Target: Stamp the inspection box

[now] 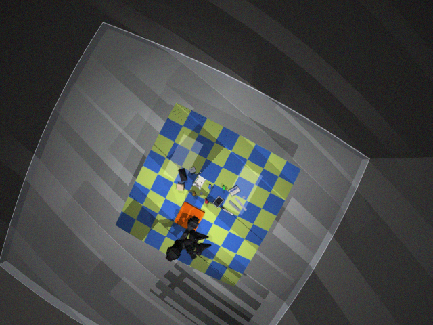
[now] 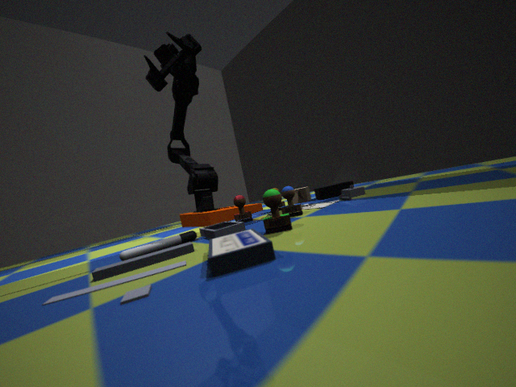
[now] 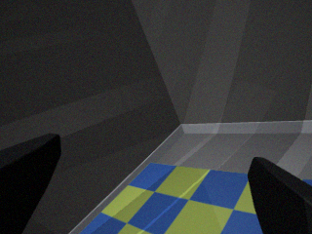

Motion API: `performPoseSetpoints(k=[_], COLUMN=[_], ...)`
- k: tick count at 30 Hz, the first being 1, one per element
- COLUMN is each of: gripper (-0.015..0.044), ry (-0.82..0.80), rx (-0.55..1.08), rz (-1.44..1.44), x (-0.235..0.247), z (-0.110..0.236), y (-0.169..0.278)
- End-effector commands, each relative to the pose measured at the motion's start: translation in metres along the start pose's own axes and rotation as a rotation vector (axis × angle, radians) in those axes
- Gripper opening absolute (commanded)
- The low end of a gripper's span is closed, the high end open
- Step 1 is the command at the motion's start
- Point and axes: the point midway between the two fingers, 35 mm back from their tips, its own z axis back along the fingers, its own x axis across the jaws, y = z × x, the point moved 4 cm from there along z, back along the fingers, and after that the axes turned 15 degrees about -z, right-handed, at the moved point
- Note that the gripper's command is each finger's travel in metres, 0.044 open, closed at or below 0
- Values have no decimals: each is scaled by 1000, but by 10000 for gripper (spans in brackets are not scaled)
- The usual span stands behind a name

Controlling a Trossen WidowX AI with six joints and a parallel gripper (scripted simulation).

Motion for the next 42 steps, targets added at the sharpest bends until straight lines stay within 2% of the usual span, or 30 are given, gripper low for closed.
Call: performPoseSetpoints(k=[1,7,13,19,26,32,42], gripper=[374,224,224,224,224,224,224], ry=[0,29,94,174,277,370,381], rx=[6,209,476,797,1201,1548,1587], rz=[9,248,476,664,787,795,791], x=[1,30,44,34,-6,-57,-66], z=[-1,-45,-96,-144,-182,-197,-199], y=[2,55,128,213,308,381,391])
